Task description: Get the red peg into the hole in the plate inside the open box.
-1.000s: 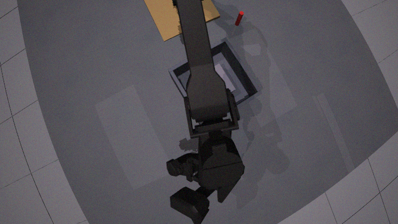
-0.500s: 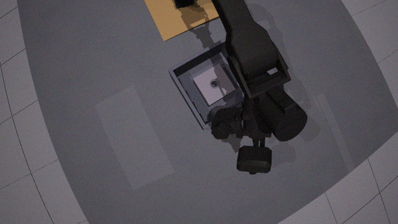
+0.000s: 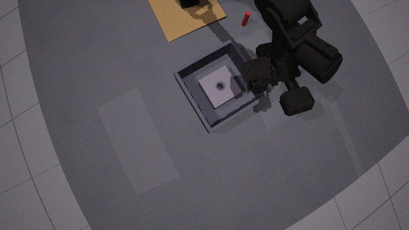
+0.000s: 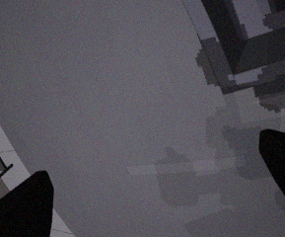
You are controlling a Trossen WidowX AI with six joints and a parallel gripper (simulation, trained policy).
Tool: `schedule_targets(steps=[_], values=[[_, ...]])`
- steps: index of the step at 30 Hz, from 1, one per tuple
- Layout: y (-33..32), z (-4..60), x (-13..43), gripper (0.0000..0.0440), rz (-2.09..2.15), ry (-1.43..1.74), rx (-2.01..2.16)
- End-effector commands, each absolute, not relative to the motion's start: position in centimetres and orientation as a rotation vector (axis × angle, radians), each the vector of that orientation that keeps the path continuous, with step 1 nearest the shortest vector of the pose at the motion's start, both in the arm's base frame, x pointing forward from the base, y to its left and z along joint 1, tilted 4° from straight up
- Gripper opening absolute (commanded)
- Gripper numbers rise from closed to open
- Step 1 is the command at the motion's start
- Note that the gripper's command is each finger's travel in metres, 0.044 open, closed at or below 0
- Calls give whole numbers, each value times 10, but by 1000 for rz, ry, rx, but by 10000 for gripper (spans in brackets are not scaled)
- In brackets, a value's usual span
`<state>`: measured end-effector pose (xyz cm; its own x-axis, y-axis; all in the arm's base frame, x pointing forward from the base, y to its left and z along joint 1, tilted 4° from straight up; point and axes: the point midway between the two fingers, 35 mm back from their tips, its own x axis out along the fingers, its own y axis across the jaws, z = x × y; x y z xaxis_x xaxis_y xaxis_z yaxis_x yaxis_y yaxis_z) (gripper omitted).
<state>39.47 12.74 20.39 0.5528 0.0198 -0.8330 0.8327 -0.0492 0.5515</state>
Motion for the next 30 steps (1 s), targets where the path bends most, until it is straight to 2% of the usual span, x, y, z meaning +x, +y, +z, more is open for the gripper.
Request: schedule_targets(steps=[1, 21, 30], values=[[140, 197, 365, 440, -779, 872, 1387], [173, 165, 200, 440, -668, 1361, 790], [171, 137, 162, 440, -630, 1448, 624]])
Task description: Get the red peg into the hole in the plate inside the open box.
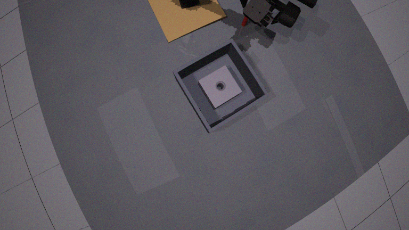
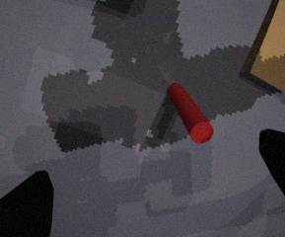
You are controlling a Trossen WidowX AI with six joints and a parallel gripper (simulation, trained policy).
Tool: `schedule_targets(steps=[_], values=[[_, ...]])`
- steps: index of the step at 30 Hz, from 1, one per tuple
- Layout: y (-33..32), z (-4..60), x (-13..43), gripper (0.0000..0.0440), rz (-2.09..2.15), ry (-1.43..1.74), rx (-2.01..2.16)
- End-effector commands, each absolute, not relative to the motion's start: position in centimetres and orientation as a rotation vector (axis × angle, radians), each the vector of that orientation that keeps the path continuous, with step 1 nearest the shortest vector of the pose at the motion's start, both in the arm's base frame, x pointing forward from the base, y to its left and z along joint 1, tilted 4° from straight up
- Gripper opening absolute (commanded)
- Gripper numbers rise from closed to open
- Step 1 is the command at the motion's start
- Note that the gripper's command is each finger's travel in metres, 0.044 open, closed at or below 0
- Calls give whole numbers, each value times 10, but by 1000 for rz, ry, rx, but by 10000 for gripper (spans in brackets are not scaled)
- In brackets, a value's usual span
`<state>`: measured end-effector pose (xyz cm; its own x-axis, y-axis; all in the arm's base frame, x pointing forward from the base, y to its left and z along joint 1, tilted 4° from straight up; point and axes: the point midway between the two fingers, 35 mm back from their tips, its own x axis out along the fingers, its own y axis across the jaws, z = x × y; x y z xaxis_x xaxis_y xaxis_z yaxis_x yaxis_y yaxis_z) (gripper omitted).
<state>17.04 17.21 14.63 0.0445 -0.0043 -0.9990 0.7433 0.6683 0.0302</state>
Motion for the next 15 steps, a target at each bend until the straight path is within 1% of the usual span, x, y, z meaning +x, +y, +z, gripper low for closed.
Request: schedule_targets(steps=[1, 15], values=[[171, 132, 160, 440, -627, 1452, 613], [169, 65, 155, 440, -563, 1436, 526]])
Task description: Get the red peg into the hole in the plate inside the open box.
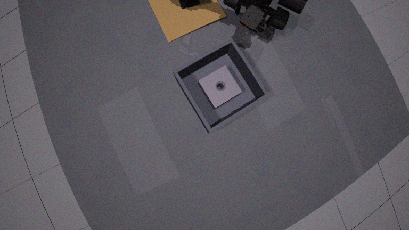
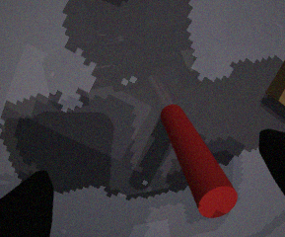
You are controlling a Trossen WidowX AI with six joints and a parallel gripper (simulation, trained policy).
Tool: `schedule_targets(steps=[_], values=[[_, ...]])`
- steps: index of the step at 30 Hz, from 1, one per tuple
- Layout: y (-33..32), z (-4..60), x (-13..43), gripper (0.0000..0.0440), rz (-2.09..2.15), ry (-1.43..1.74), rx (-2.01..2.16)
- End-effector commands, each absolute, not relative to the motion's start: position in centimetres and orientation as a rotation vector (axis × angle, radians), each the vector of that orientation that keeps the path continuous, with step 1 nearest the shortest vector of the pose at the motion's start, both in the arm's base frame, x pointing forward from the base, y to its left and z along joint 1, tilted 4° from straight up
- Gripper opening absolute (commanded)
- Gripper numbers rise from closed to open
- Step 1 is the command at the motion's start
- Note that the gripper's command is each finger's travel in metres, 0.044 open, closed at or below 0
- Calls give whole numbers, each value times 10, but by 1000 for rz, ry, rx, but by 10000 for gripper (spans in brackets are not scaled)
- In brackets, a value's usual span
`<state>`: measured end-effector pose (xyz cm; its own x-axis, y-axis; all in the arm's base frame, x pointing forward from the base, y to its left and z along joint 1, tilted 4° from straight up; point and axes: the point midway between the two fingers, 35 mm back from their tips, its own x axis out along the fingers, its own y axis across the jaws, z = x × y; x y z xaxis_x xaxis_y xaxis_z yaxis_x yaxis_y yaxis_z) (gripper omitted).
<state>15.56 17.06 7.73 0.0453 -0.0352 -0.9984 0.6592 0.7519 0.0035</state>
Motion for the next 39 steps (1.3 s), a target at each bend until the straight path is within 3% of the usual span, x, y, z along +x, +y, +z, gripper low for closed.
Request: schedule_targets(steps=[1, 4, 6, 16, 22, 39], values=[[169, 60, 155, 439, -559, 1434, 522], [167, 49, 156, 428, -551, 1435, 508], [165, 43, 155, 394, -551, 1441, 495], [157, 23, 147, 133, -598, 1484, 453], [154, 21, 145, 7, -635, 1498, 423], [149, 101, 176, 0, -572, 1347, 447]])
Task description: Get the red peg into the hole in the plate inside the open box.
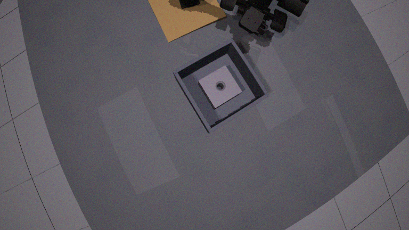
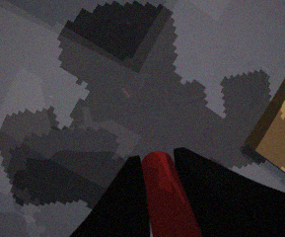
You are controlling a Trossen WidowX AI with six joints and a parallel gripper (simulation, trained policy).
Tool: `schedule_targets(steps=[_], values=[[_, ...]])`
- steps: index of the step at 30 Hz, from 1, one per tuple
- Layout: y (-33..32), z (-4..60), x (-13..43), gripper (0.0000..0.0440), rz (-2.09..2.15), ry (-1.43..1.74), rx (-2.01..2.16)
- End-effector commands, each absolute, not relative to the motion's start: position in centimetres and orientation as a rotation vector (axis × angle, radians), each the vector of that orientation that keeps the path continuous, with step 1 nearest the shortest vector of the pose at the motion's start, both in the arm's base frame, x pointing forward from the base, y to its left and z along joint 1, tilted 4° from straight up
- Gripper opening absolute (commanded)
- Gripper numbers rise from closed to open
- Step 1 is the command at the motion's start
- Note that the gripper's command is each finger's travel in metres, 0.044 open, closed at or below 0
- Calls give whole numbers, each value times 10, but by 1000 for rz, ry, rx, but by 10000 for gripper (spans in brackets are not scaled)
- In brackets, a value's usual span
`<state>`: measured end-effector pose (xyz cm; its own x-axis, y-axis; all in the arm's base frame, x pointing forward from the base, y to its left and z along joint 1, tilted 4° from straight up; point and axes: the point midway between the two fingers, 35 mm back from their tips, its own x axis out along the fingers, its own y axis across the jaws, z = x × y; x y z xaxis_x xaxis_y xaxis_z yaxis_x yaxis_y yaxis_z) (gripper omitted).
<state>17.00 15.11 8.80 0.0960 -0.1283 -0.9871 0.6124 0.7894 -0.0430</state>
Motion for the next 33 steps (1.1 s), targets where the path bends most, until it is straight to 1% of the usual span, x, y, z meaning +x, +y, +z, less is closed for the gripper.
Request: schedule_targets(steps=[1, 7, 17, 33], values=[[148, 106, 178, 0, -573, 1336, 456], [140, 132, 193, 1, -602, 1270, 515], [118, 153, 229, 0, -678, 1159, 619], [64, 158, 290, 0, -766, 1046, 691]])
